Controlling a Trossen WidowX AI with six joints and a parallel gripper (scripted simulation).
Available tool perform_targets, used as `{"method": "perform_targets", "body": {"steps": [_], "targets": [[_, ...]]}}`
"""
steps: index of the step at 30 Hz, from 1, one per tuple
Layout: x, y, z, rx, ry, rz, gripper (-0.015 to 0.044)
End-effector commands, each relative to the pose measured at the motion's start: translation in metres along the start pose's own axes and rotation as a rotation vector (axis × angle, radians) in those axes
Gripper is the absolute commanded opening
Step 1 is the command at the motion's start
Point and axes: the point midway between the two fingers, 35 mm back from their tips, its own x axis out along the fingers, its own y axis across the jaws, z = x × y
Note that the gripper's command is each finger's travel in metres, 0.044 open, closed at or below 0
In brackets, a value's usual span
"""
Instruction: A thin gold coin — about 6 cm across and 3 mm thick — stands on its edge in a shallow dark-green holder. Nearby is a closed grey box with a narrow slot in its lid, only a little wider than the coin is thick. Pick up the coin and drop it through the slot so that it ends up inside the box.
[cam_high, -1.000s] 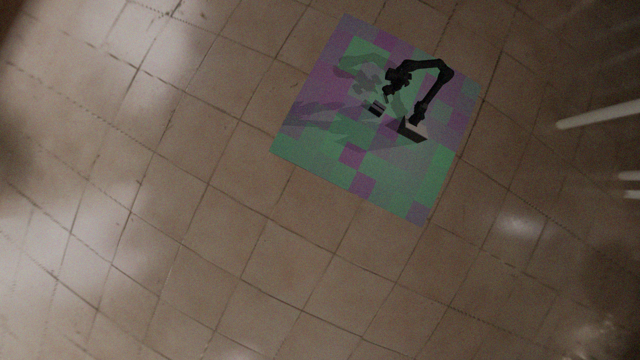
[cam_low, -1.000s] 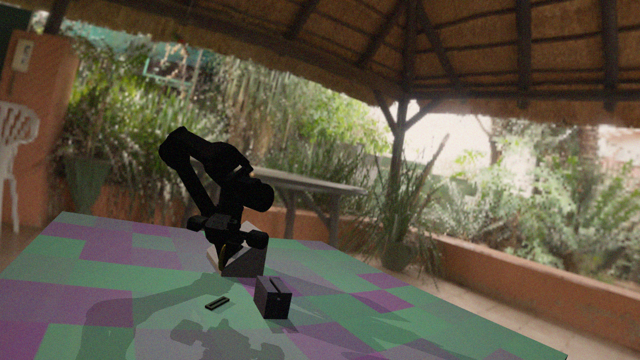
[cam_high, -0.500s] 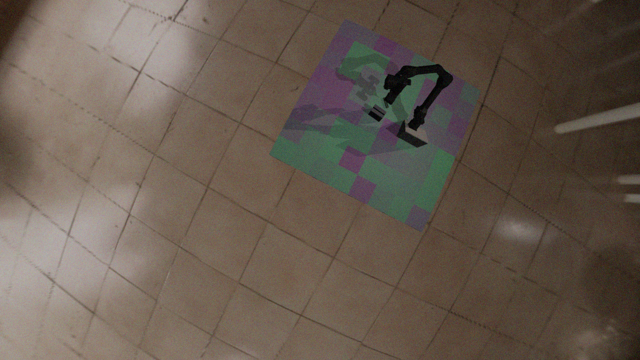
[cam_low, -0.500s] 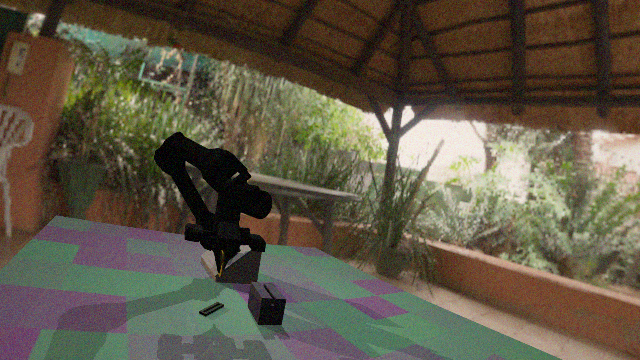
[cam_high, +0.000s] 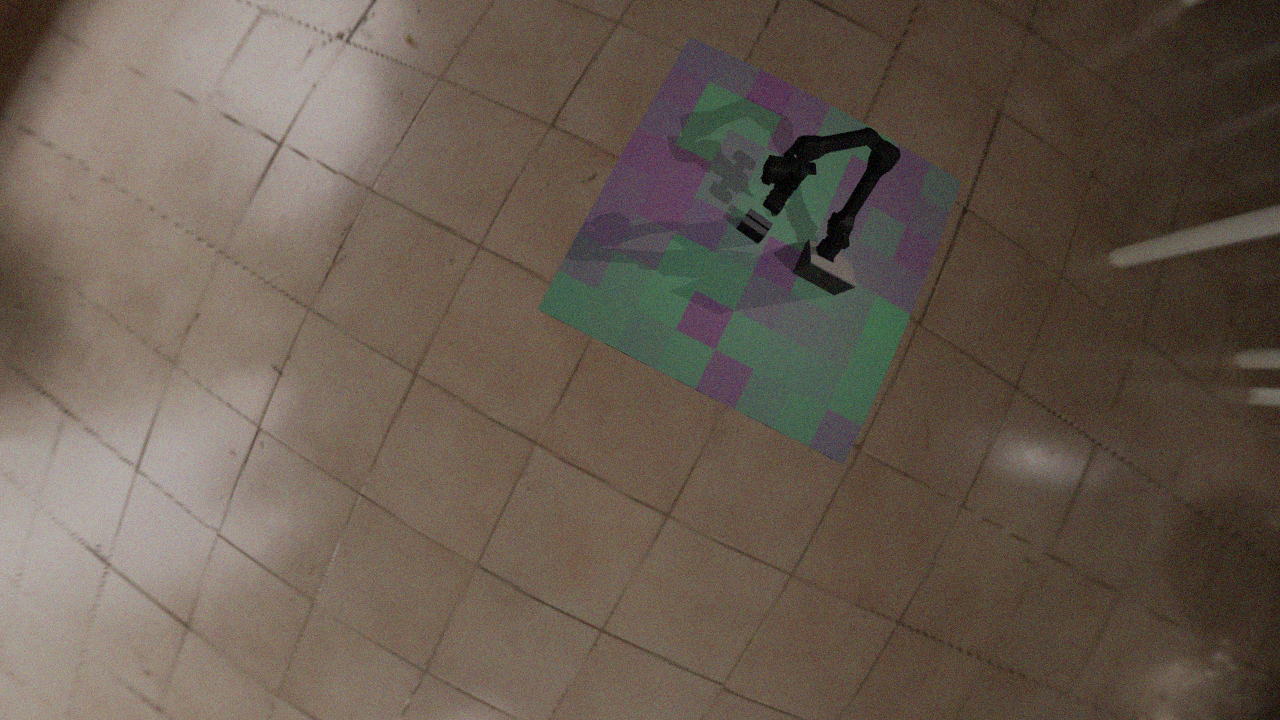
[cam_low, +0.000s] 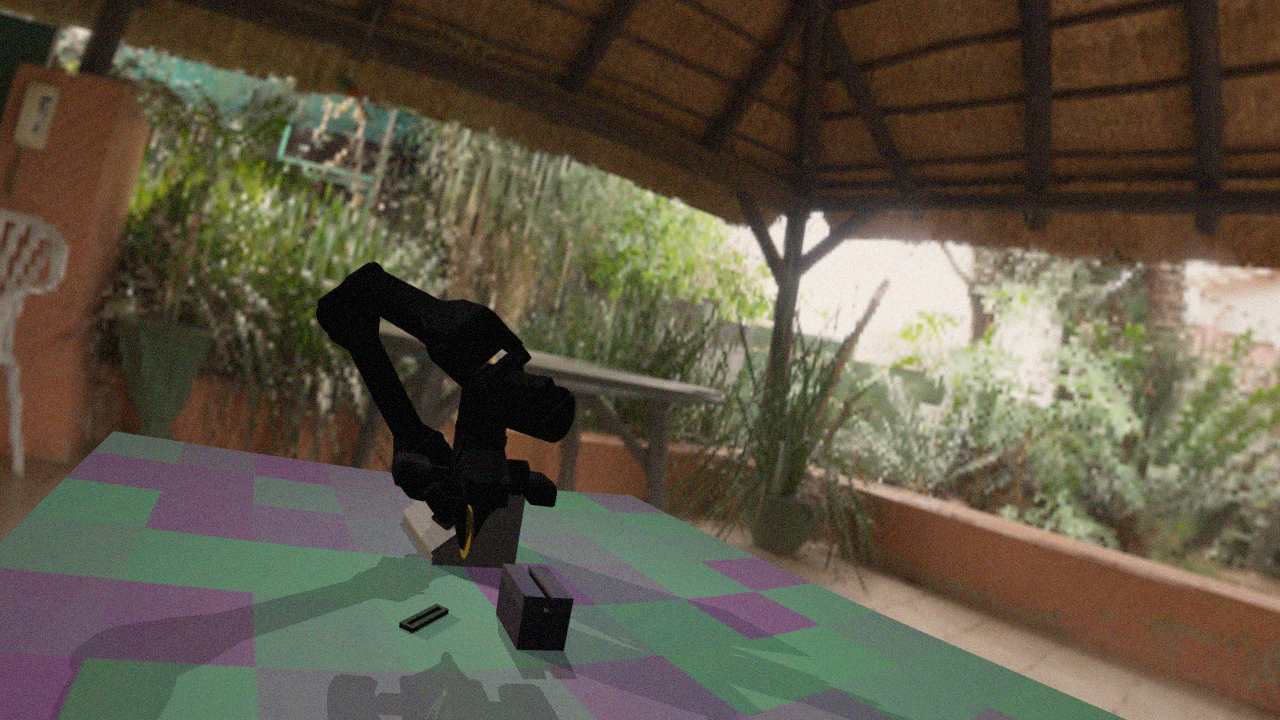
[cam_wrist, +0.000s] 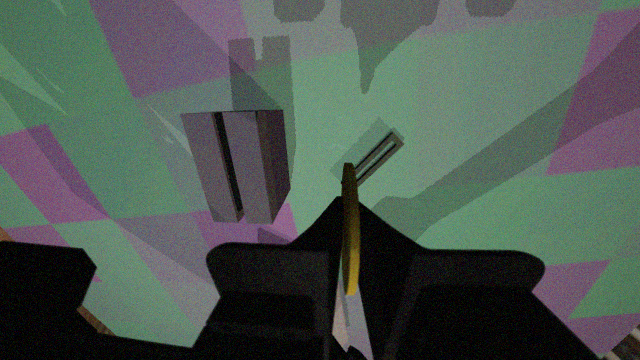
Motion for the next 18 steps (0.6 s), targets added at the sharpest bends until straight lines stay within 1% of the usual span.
{"method": "perform_targets", "body": {"steps": [1, 18], "targets": [[0.0, 0.009, 0.002, 0.003, 0.002, 0.004, 0.0], [0.0, 0.053, 0.007, 0.004, 0.002, 0.006, 0.0]]}}
